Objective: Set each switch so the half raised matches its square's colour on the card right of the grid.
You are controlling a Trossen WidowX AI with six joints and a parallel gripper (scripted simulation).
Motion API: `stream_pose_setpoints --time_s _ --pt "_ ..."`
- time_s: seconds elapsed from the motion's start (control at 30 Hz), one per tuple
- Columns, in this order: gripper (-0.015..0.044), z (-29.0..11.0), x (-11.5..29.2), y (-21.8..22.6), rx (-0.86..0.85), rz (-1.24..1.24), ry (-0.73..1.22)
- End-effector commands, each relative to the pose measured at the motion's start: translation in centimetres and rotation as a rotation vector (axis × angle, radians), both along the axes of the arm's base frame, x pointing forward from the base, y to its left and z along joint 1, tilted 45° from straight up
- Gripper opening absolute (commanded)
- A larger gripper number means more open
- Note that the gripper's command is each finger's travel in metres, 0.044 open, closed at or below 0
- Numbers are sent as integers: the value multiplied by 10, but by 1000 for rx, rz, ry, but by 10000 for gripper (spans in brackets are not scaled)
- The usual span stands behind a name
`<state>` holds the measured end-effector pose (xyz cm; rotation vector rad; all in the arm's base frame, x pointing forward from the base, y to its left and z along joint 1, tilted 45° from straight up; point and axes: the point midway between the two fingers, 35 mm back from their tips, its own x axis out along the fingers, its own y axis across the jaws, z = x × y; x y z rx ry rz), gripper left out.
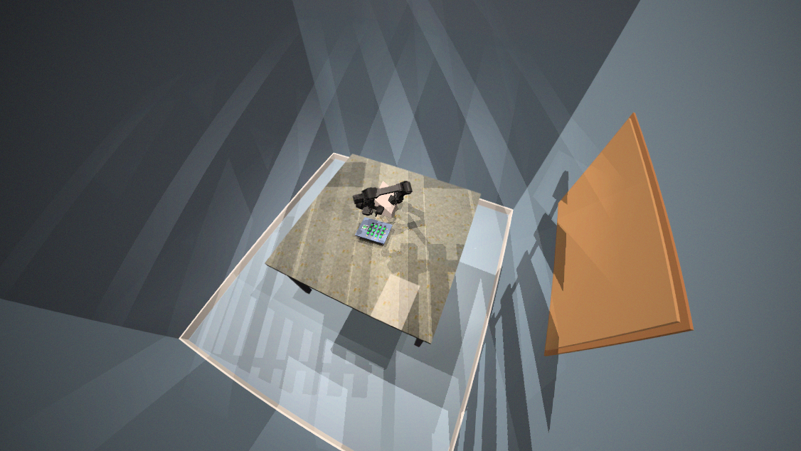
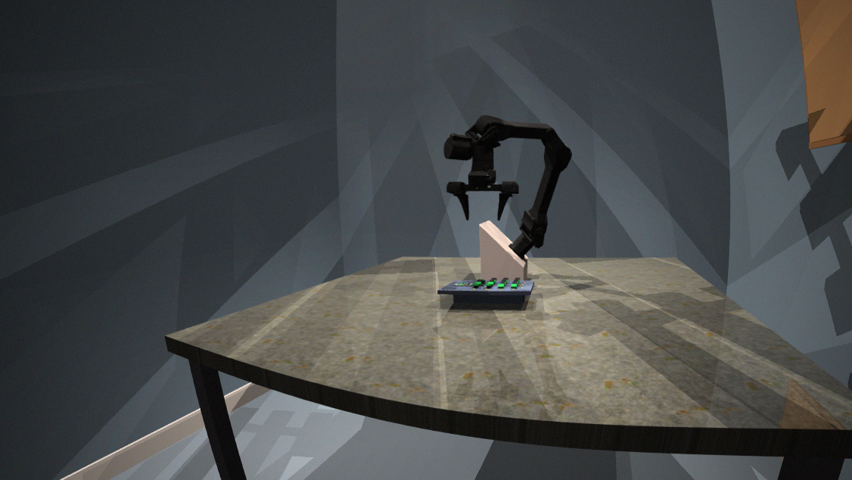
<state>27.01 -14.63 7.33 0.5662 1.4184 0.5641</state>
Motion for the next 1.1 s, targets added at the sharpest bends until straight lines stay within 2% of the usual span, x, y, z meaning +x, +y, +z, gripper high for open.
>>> stream_pose_setpoints --time_s 0.0,0.3,0.47,0.6,1.07 --pt "374 -1 0 2 0 0 0" --pt "137 -34 -3 99 38 7 -4" --pt "6 -37 -5 108 43 8 -5" --pt "0 -60 -4 130 44 -8 -23" --pt "0 -71 -3 142 45 -9 -24"
